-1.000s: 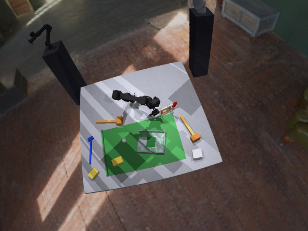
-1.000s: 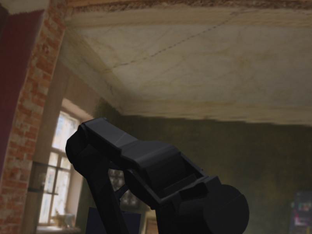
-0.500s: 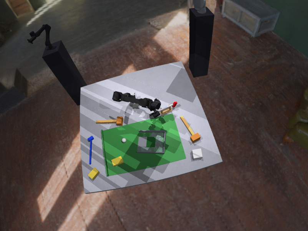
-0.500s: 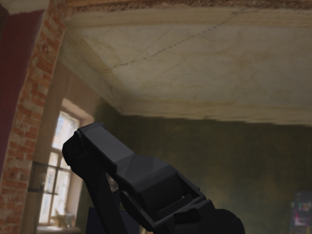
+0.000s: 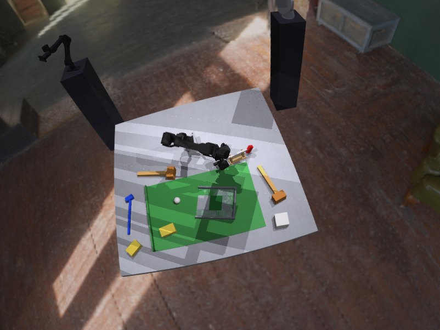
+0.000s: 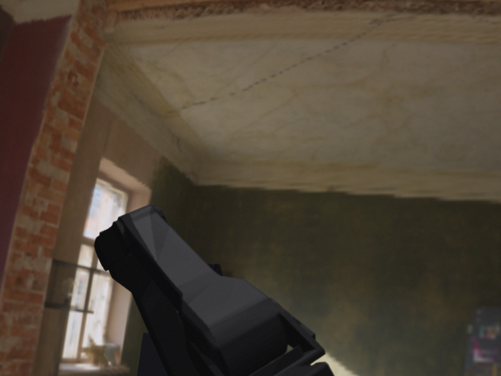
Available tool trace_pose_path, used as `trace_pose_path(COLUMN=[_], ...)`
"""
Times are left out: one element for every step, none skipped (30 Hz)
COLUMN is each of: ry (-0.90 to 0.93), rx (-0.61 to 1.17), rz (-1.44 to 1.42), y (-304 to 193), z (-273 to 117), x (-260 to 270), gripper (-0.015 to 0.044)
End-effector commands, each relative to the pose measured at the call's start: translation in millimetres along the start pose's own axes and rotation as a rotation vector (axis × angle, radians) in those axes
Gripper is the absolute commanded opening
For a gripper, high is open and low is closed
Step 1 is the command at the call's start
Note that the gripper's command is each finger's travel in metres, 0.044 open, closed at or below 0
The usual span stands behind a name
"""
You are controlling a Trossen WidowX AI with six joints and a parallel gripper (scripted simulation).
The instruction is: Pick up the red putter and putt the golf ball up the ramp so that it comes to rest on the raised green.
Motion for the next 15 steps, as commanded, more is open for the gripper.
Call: trace_pose_path(ry=[0.0, 0.0, 0.0, 0.0, 0.0, 0.0, 0.0, 0.0, 0.0, 0.0, 0.0, 0.001, 0.001, 0.001, 0.001], rx=[0.009, 0.01, 0.01, 0.01, 0.01, 0.01, 0.01, 0.01, 0.01, 0.01, 0.01, 0.003, 0.003, 0.003, 0.003], rz=[-0.008, -0.008, -0.008, -0.008, -0.008, -0.008, -0.008, -0.008, -0.008, -0.008, -0.008, 0.001, 0.001, 0.001, 0.001], y=[-1.5, -1.9, -2.4, -2.8, -3.3, -3.8, -4.1, -4.3, -4.4, -4.4, -4.4, -4.4, -4.4, -4.4, -4.4], z=[7.7, 9.3, 10.8, 12.3, 13.9, 15.4, 16.6, 17.3, 17.5, 17.5, 17.5, 14.3, 14.3, 14.3, 14.3], x=[0.8, 0.8, 0.7, 0.6, 0.6, 0.5, 0.5, 0.4, 0.4, 0.4, 0.4, -0.6, -0.6, -0.6, -0.6], gripper=[0.044, 0.044, 0.044, 0.044, 0.044, 0.044, 0.044, 0.044, 0.044, 0.044, 0.044, 0.0414, 0.0388, 0.0361, 0.0335])
Point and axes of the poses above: the point midway between the two fingers, 35 mm back from their tips, its own z axis out along the fingers, its own x axis across the jaws, y = z × x, the point moved 8 cm from there along -z, back along the fingers, and after that the axes turned 13 degrees about z, right-handed, at the moved point
